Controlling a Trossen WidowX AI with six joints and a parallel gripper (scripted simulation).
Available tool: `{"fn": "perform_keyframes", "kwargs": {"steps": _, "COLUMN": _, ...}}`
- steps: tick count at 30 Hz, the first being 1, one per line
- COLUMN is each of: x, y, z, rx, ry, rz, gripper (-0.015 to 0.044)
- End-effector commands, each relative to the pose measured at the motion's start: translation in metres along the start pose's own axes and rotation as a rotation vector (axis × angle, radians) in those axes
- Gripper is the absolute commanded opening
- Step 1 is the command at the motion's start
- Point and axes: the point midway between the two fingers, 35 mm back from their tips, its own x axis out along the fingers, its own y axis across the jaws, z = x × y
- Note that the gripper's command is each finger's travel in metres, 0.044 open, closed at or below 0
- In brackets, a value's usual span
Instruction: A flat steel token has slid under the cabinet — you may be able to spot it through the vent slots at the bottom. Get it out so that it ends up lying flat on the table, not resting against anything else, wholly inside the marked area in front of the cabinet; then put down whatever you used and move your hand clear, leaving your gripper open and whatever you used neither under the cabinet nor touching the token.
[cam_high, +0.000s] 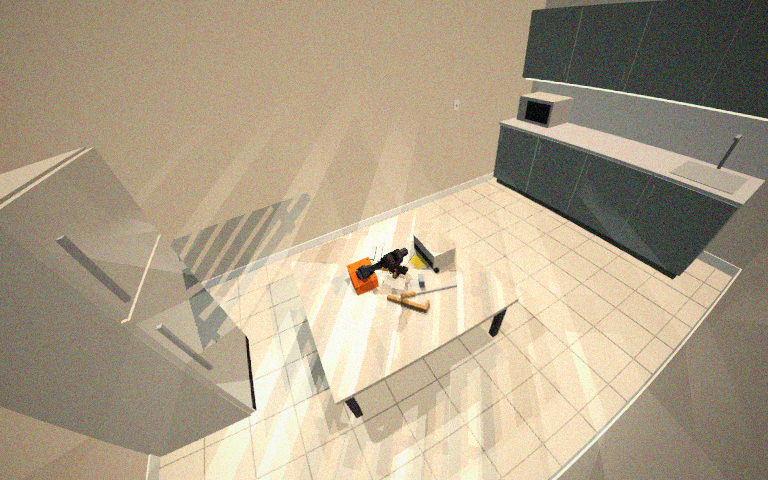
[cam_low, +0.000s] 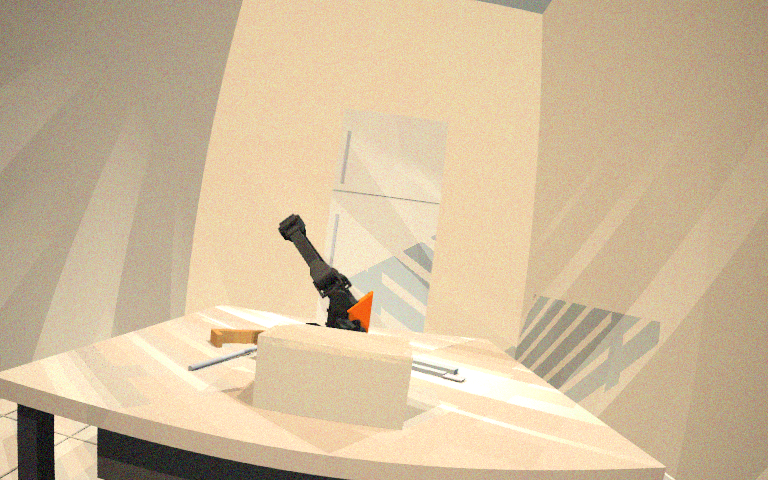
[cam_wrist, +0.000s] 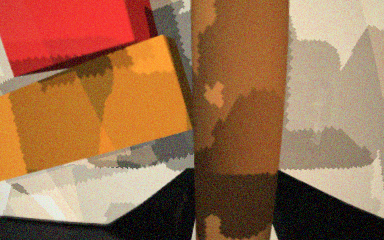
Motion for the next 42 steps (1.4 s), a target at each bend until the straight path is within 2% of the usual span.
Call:
{"fn": "perform_keyframes", "kwargs": {"steps": 1, "x": -0.002, "y": 0.004, "z": 0.005, "rx": -0.004, "ry": -0.008, "rz": 0.002, "gripper": 0.0000}}
{"fn": "perform_keyframes", "kwargs": {"steps": 42, "x": -0.002, "y": 0.045, "z": 0.029, "rx": -0.004, "ry": -0.009, "rz": 0.004, "gripper": 0.0000}}
